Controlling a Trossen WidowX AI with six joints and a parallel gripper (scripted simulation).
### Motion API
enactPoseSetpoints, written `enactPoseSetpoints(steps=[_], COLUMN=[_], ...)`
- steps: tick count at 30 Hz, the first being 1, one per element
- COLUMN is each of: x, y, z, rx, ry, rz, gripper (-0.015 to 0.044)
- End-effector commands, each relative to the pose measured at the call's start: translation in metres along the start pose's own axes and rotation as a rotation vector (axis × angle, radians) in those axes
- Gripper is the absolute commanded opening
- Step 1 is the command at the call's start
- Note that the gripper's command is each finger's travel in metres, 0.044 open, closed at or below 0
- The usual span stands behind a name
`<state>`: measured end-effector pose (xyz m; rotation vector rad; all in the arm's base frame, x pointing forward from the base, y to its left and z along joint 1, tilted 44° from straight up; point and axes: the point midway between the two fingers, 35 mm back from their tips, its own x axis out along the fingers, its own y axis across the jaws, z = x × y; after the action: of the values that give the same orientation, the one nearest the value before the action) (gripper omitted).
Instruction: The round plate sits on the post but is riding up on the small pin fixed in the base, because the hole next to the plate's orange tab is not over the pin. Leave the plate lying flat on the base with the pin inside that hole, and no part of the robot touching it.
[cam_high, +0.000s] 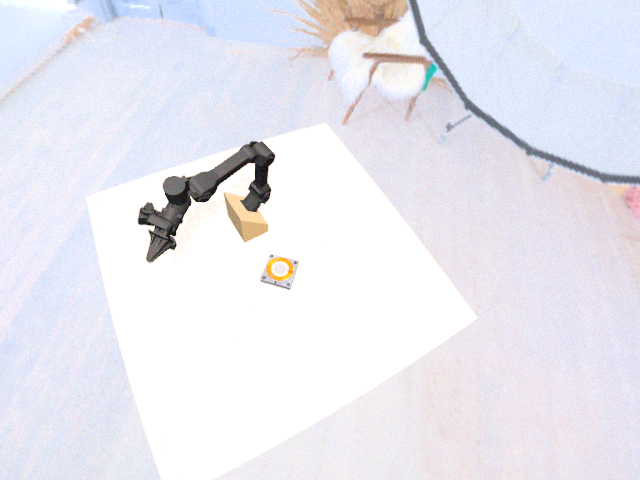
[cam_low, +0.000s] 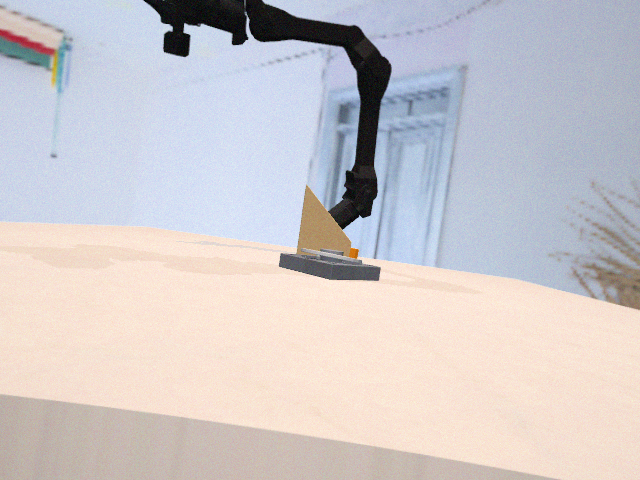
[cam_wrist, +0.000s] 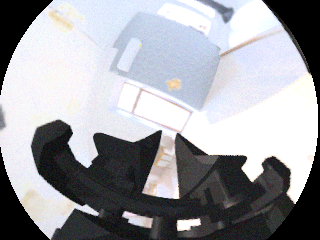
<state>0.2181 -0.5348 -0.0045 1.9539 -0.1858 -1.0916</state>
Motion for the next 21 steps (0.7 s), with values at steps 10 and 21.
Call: enactPoseSetpoints(steps=[10,21], x=[-0.016,-0.094], y=[-0.076,-0.166], z=[-0.192,-0.325], rx=[-0.645,-1.209], ry=[0.418,0.944], rz=[-0.31,-0.437], gripper=[0.0,0.0])
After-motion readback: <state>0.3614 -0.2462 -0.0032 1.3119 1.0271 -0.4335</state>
